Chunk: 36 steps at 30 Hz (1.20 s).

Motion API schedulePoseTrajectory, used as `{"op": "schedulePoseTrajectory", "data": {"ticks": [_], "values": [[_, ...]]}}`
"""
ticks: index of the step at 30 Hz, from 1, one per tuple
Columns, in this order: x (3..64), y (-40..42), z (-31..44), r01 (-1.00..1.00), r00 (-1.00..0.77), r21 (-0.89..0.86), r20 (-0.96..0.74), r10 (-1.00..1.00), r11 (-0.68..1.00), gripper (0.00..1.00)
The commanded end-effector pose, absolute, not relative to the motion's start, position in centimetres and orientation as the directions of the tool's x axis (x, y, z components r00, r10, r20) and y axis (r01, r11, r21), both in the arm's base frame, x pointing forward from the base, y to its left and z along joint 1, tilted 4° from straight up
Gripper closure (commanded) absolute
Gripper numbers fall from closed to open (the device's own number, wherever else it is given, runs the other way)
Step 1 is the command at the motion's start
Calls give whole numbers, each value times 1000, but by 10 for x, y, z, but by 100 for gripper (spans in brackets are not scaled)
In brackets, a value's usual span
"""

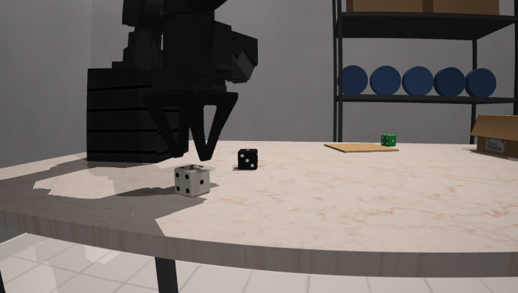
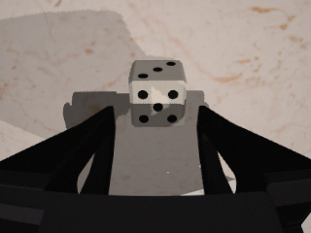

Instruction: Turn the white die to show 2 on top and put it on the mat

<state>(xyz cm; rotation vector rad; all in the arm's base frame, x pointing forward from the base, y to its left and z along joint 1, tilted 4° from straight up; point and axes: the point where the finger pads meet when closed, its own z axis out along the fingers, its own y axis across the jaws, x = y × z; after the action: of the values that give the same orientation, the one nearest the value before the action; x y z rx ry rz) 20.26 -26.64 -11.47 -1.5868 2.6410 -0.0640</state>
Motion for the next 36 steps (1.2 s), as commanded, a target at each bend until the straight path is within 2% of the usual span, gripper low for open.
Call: {"op": "schedulePoseTrajectory", "data": {"ticks": [1, 36], "values": [[207, -264, -119, -884, -463, -61, -30, -886, 463, 55], [209, -267, -118, -884, -462, -64, -28, -886, 463, 55]]}}
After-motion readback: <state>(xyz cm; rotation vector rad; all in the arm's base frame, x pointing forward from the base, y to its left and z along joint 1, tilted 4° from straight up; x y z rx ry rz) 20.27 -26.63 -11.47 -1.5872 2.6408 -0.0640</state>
